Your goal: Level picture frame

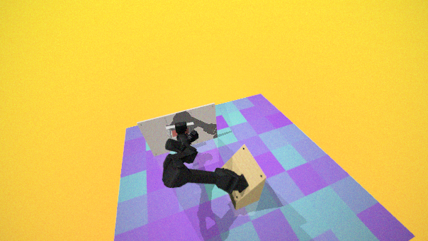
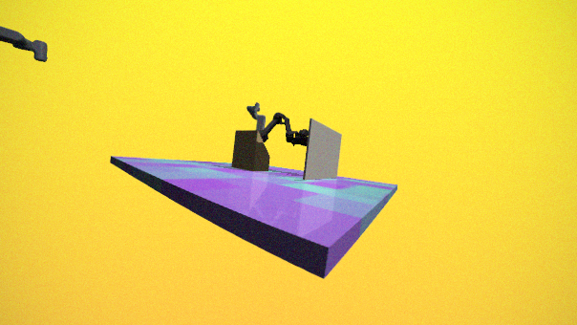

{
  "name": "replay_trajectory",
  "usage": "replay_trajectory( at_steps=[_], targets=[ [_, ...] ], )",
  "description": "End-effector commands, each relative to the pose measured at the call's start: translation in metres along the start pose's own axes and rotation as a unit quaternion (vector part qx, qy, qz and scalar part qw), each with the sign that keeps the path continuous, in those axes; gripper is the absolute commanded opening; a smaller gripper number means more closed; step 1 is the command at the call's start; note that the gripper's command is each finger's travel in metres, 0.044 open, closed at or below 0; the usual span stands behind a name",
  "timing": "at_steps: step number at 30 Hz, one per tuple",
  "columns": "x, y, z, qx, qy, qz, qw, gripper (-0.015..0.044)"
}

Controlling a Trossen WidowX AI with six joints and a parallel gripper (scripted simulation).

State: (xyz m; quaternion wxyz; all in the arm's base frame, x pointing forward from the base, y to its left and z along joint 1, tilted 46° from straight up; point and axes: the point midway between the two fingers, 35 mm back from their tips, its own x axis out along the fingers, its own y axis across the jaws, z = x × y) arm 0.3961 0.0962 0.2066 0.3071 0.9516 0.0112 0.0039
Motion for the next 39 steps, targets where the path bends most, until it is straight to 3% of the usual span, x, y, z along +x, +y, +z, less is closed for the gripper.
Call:
replay_trajectory(
  at_steps=[1,39],
  targets=[
    [0.0003,0.0013,0.0003,-0.001,-0.001,0.007,1.000,0.0000],
    [-0.0001,-0.0025,0.0003,-0.068,-0.002,0.001,0.998,0.0000]
  ],
)
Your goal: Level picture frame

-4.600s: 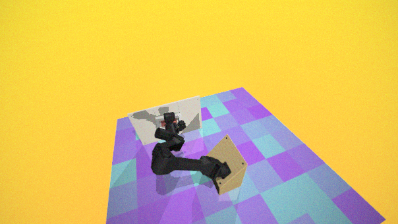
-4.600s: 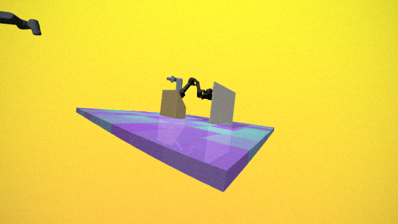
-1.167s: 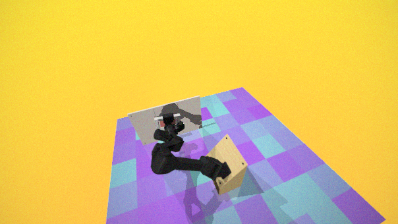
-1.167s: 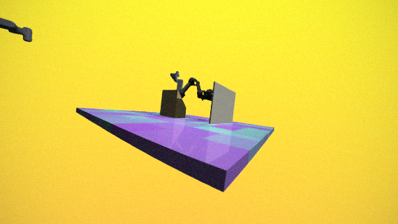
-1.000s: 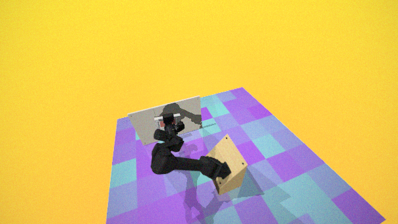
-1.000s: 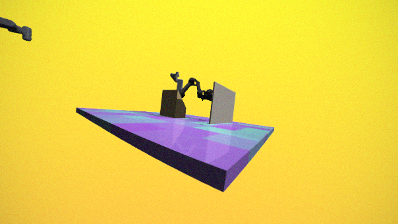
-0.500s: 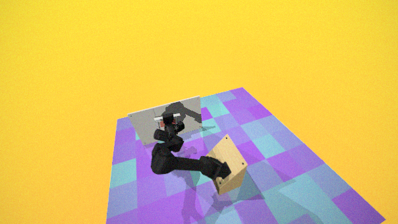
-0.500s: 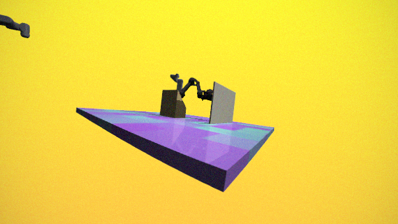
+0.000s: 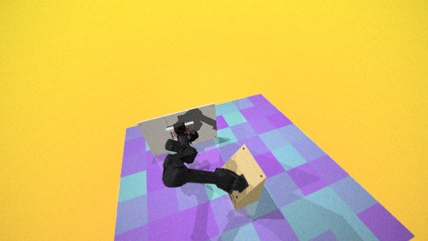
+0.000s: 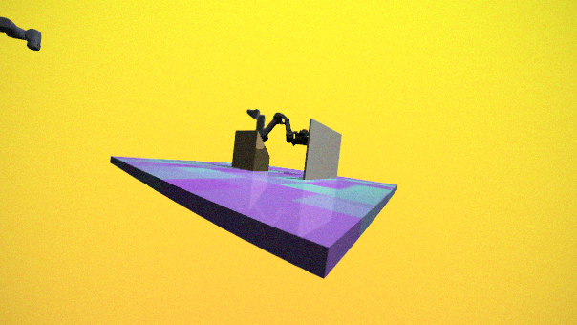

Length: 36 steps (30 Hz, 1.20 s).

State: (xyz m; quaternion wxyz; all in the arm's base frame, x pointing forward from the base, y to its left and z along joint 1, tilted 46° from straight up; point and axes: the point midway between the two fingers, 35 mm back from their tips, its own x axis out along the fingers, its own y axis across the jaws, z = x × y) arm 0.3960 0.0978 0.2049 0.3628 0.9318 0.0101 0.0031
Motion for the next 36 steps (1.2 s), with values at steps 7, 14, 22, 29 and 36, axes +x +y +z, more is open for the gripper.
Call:
replay_trajectory(
  at_steps=[7,14,22,29,36],
  targets=[
    [0.000,0.000,0.000,-0.008,0.000,0.000,1.000,0.0105],
    [0.000,0.000,0.000,-0.008,0.000,0.000,1.000,0.0260],
    [-0.052,-0.002,-0.007,0.025,-0.001,0.002,1.000,0.0260],
    [-0.099,-0.005,0.001,0.058,-0.002,0.005,0.998,0.0260],
    [-0.109,0.000,-0.001,0.057,-0.005,-0.003,0.998,0.0260]
  ],
)
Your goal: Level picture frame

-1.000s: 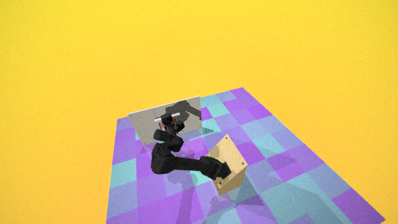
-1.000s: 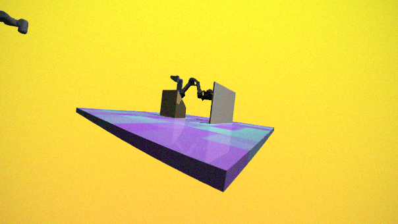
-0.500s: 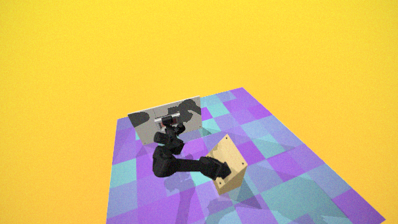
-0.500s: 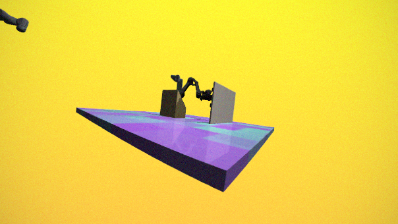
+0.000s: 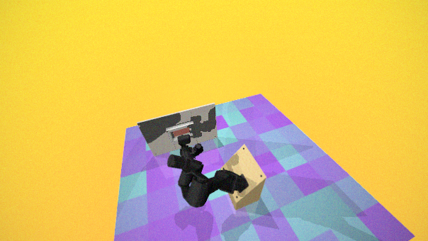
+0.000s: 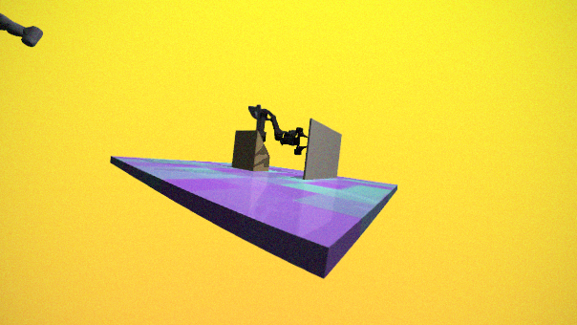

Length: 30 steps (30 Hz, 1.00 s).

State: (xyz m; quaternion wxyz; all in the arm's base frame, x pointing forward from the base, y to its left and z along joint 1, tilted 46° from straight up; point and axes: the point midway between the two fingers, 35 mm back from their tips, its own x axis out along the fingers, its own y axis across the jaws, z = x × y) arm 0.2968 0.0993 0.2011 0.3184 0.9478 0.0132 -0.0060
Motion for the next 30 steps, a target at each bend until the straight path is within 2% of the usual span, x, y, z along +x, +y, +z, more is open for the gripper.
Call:
replay_trajectory(
  at_steps=[1,18,30],
  targets=[
    [-0.015,0.007,-0.002,0.013,0.000,0.001,1.000,0.0260],
    [-0.096,0.037,0.027,0.152,0.005,0.008,0.988,0.0260],
    [-0.098,0.037,0.029,0.158,0.006,0.008,0.987,0.0260]
  ],
)
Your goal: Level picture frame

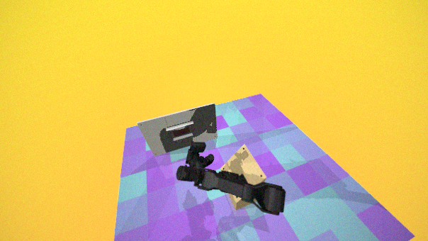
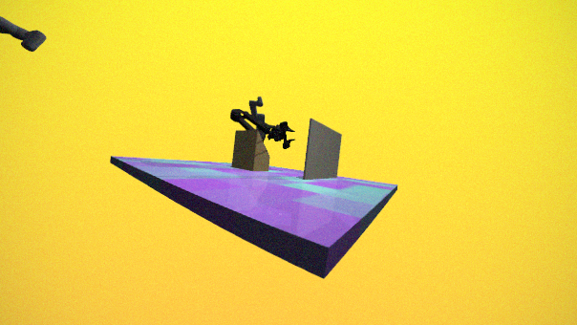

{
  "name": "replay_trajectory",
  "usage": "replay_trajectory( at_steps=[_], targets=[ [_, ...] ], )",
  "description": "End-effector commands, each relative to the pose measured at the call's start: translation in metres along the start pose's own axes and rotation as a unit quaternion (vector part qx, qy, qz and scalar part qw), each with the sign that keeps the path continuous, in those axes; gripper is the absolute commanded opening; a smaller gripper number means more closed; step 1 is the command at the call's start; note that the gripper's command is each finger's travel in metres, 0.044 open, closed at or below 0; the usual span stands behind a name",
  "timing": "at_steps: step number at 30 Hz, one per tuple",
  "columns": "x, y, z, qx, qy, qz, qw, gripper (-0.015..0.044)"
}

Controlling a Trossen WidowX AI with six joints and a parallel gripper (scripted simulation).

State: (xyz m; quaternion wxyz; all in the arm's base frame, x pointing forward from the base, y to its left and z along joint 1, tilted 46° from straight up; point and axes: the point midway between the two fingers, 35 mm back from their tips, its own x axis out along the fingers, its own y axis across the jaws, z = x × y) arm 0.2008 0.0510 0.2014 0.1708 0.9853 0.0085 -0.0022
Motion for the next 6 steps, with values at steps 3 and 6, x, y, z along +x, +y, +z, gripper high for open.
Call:
replay_trajectory(
  at_steps=[3,6],
  targets=[
    [-0.0010,0.0015,-0.0002,0.006,0.002,0.003,1.000,0.0260],
    [-0.0010,0.0015,-0.0002,0.006,0.002,0.003,1.000,0.0260]
  ],
)
